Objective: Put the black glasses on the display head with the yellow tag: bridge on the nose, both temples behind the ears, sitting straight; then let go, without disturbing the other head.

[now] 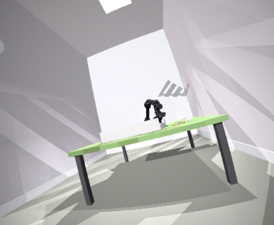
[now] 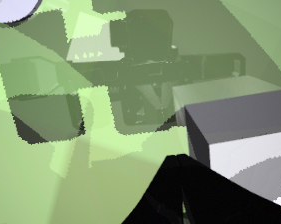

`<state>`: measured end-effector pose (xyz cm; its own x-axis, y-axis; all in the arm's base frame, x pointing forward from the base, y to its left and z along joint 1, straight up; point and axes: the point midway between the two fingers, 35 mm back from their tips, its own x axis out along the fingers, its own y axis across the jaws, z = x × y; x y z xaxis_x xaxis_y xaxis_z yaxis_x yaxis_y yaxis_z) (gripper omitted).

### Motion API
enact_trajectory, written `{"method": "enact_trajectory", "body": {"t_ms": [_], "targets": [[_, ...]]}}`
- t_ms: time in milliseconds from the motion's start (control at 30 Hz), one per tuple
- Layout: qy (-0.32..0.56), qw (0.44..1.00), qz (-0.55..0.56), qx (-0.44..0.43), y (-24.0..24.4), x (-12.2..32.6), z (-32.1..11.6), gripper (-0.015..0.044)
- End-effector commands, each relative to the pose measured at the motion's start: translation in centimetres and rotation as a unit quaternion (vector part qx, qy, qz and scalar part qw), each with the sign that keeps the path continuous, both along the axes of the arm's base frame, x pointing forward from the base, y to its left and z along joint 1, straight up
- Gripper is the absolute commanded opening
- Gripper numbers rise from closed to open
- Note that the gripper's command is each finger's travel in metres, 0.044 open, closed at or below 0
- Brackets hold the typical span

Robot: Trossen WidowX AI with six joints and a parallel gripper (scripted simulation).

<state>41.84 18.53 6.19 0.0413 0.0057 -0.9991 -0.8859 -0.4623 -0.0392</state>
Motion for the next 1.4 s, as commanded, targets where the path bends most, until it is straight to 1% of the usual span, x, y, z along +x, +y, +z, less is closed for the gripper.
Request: {"method": "enact_trajectory", "body": {"t_ms": [0, 933, 1067, 1233, 1367], "targets": [[0.0, 1.0, 0.0, 0.002, 0.2, 0.2, 0.0, 0.0], [0.0, 1.0, 0.0, 0.002, 0.5, 0.9, 0.0, 0.0], [0.0, 1.0, 0.0, 0.002, 0.0, -0.2, 1.6, 0.0], [0.002, 1.0, 0.0, 0.001, -1.6, -3.4, 5.4, 0.0], [0.002, 1.0, 0.0, 0.001, -1.7, -3.6, 5.6, 0.0]]}}
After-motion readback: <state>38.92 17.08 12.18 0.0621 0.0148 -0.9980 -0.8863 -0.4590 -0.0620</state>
